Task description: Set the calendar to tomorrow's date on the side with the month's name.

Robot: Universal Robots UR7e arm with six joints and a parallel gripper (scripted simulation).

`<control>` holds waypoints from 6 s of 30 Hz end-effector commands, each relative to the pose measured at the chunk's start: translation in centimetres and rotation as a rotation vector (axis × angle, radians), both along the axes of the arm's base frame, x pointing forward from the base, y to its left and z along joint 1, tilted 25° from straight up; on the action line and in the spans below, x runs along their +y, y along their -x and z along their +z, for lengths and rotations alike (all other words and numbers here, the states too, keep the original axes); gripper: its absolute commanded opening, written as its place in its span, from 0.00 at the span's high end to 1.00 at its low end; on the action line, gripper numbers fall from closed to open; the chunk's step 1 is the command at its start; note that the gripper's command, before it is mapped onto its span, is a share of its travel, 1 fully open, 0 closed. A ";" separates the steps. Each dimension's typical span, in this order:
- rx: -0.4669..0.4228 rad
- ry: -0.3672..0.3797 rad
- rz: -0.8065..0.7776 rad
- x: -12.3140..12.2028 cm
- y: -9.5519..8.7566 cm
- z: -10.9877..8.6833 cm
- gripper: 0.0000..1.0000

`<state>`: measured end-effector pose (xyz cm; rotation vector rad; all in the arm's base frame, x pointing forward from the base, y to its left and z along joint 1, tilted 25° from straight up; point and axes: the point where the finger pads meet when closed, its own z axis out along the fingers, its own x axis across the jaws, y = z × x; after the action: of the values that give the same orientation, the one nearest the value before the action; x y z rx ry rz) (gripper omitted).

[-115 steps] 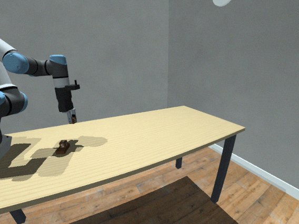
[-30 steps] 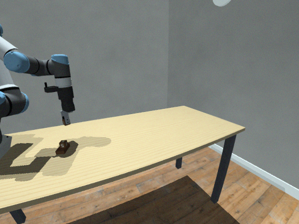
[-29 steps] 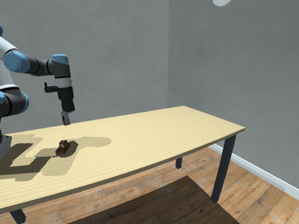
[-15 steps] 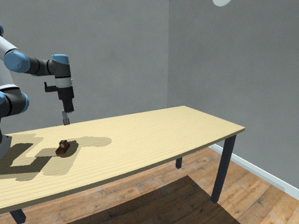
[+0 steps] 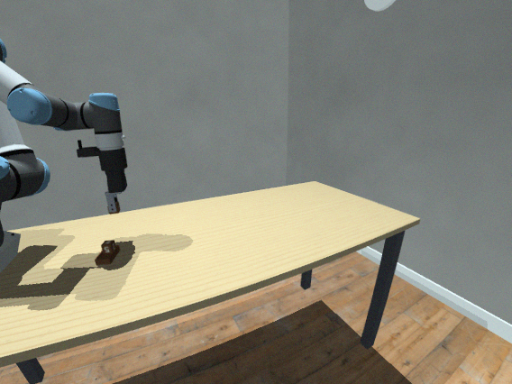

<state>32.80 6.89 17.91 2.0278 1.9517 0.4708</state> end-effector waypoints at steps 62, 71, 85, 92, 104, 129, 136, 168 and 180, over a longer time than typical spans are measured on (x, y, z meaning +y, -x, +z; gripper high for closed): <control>0.003 -0.073 -0.186 0.4 -1.0 -1.8 0.43; 0.003 -0.073 -0.186 0.4 -2.5 -5.1 0.43; 0.003 -0.073 -0.186 0.4 -3.8 -8.2 0.43; 0.003 -0.073 -0.186 0.4 -4.0 -8.7 0.43; 0.003 -0.073 -0.186 0.4 -4.0 -8.7 0.43; 0.003 -0.073 -0.186 0.4 -4.0 -8.7 0.43; 0.003 -0.073 -0.186 0.4 -4.1 -8.7 0.43; 0.003 -0.073 -0.186 0.4 -4.2 -9.1 0.43; 0.003 -0.073 -0.186 0.4 -4.2 -9.1 0.43</control>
<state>36.99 7.33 8.81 2.2305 1.7500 0.5009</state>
